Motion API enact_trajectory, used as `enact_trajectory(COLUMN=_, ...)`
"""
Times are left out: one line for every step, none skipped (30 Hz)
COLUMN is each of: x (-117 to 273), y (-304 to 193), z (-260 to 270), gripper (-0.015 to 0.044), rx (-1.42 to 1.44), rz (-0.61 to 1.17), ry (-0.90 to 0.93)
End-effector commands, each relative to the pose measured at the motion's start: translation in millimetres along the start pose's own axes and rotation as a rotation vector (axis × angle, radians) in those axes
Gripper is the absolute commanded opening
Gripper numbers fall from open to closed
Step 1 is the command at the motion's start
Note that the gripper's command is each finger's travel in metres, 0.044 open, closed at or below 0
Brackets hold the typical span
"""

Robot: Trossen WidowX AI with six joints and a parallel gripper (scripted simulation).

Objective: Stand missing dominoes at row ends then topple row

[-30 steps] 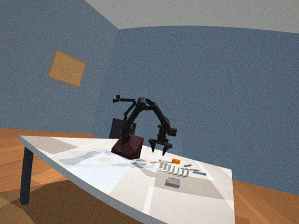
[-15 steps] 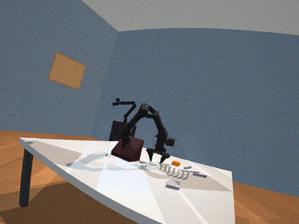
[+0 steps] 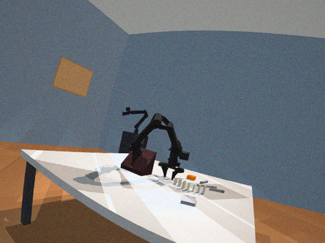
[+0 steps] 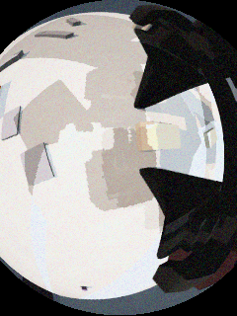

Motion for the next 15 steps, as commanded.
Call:
enact_trajectory(x=-0.3, y=-0.4, z=-0.1, gripper=0.0204, rx=0.004, rz=0.003, ry=-0.002)
enact_trajectory(x=-0.3, y=-0.4, z=-0.1, gripper=0.0177, rx=0.004, rz=0.003, ry=-0.002)
enact_trajectory(x=-0.3, y=-0.4, z=-0.1, gripper=0.0151, rx=0.004, rz=0.003, ry=-0.002)
enact_trajectory(x=-0.3, y=-0.4, z=-0.1, gripper=0.0125, rx=0.004, rz=0.003, ry=-0.002)
enact_trajectory(x=-0.3, y=-0.4, z=-0.1, gripper=0.0107, rx=0.004, rz=0.003, ry=-0.002)
enact_trajectory(x=-0.3, y=-0.4, z=-0.1, gripper=0.0107, rx=0.004, rz=0.003, ry=-0.002)
enact_trajectory(x=-0.3, y=-0.4, z=-0.1, gripper=0.0107, rx=0.004, rz=0.003, ry=-0.002)
enact_trajectory(x=-0.3, y=-0.4, z=-0.1, gripper=0.0107, rx=0.004, rz=0.003, ry=-0.002)
enact_trajectory(x=-0.3, y=-0.4, z=-0.1, gripper=0.0107, rx=0.004, rz=0.003, ry=-0.002)
enact_trajectory(x=-0.3, y=-0.4, z=-0.1, gripper=0.0107, rx=0.004, rz=0.003, ry=-0.002)
enact_trajectory(x=-0.3, y=-0.4, z=-0.1, gripper=0.0107, rx=0.004, rz=0.003, ry=-0.002)
enact_trajectory(x=-0.3, y=-0.4, z=-0.1, gripper=0.0107, rx=0.004, rz=0.003, ry=-0.002)
enact_trajectory(x=-0.3, y=-0.4, z=-0.1, gripper=0.0107, rx=0.004, rz=0.003, ry=-0.002)
enact_trajectory(x=-0.3, y=-0.4, z=-0.1, gripper=0.0107, rx=0.004, rz=0.003, ry=-0.002)
enact_trajectory(x=1.6, y=-0.3, z=-0.3, gripper=0.0107, rx=0.004, rz=0.003, ry=-0.002)
Point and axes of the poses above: the point midway between the two fingers, 35 mm back from their tips, its own x axis back along the fingers, its own z axis across the jaws, y = z × x, the point moved 3 cm from there along x, back along the fingers, and after that the axes turned 15 degrees about -x, right-handed, at the moved point
